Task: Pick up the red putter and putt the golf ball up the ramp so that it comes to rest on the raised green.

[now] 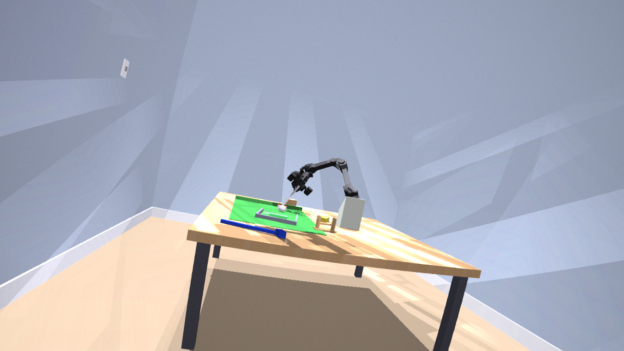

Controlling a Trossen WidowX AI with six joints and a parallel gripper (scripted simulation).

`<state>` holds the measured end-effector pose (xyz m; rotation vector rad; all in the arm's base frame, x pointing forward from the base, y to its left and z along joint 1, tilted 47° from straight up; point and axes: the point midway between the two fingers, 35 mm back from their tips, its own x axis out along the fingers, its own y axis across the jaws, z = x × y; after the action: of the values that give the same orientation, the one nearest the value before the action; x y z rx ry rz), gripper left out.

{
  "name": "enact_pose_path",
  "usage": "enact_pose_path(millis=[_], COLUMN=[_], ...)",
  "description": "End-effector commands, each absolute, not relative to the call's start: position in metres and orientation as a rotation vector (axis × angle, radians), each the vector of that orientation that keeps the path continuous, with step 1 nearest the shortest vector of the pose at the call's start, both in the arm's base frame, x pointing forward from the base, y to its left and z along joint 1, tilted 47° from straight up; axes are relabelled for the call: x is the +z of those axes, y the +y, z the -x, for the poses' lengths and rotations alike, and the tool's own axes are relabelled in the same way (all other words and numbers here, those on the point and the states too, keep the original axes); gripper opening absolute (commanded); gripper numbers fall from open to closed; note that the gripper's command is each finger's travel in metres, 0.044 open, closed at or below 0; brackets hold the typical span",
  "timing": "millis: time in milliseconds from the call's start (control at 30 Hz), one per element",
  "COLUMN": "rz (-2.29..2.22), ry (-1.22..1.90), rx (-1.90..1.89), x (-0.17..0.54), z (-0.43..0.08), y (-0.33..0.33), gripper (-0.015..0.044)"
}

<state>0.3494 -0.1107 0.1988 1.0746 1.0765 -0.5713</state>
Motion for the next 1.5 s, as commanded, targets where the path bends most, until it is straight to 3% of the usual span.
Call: enact_pose_path(millis=[0,367,900,1467], rz=[-1.073,-1.078,-1.080,-1.076], ry=[1.078,1.094,1.096,1.106], rx=[-0.571,-0.555,-0.554,-0.558], x=[0.196,0.100,0.140,0.133], z=[-0.350,-0.366,-0.360,-0.361], y=[-0.108,-0.017,0.026,0.022], gripper=[0.0000,0.0000,0.0000,0.0000])
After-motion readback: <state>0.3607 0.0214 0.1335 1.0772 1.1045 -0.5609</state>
